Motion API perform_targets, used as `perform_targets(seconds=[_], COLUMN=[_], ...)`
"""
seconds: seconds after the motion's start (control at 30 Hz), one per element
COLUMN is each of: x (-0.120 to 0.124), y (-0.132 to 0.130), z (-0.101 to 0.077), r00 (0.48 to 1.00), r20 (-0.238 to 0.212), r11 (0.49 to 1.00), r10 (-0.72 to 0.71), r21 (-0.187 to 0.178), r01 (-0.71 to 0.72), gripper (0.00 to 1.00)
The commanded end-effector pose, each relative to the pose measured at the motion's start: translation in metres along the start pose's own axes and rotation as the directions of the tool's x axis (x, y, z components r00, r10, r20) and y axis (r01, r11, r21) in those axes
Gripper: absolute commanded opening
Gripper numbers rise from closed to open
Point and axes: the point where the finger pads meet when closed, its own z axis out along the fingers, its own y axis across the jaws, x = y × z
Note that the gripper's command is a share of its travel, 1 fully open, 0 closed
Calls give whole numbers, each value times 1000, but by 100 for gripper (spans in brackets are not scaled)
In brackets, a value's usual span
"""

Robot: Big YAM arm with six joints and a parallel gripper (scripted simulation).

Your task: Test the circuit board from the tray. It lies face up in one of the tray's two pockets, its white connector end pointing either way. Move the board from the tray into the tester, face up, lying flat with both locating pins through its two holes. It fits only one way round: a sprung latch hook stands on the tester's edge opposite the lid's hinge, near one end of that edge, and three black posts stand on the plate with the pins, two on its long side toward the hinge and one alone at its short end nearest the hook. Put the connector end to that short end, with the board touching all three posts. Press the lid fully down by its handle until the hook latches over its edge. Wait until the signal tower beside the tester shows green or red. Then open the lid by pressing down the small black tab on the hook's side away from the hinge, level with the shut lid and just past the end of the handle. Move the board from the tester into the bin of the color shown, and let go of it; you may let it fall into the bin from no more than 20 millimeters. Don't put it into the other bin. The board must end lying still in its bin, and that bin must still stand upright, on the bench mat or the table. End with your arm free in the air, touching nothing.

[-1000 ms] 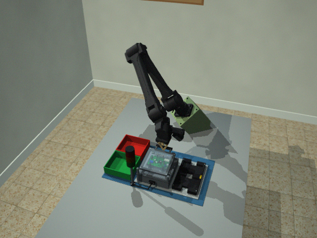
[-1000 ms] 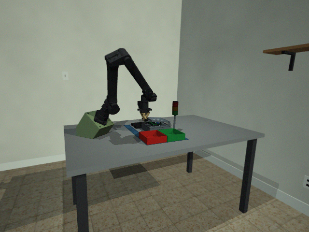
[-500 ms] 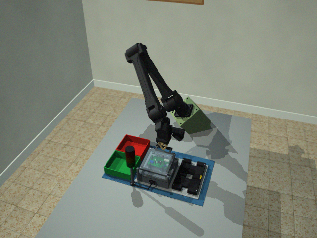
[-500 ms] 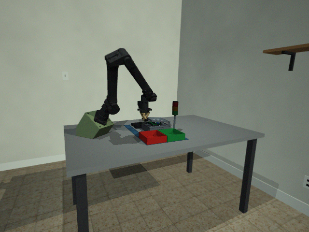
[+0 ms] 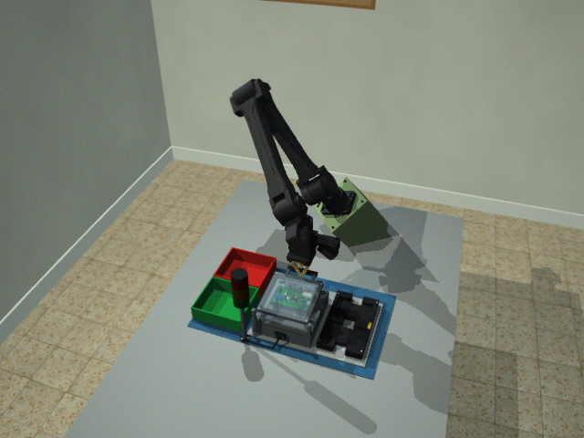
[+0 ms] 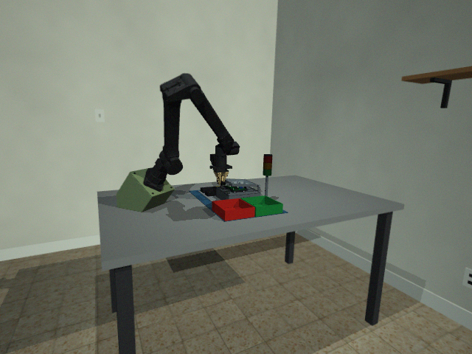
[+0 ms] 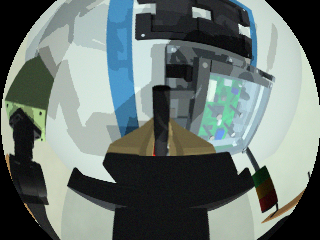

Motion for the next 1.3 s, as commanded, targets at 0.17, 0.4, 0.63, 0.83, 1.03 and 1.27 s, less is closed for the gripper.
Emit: perform_targets(seconds=[0.17, 0.4, 0.63, 0.83, 1.03, 1.27], x=[4, 4, 4, 4, 4, 4], y=[-6, -6, -6, -6, -6, -6], z=[14, 17, 17, 17, 17, 17], r00=[1000, 1000, 1000, 1000, 1000, 1000], r20=[-17, -17, -18, -18, -18, -18], r11=[1000, 1000, 1000, 1000, 1000, 1000], r10=[7, 8, 8, 8, 8, 8], r21=[-16, -15, -15, -15, -15, -15], r01=[-8, -8, -8, -8, -8, -8], gripper=[0, 0, 0, 0, 0, 0])
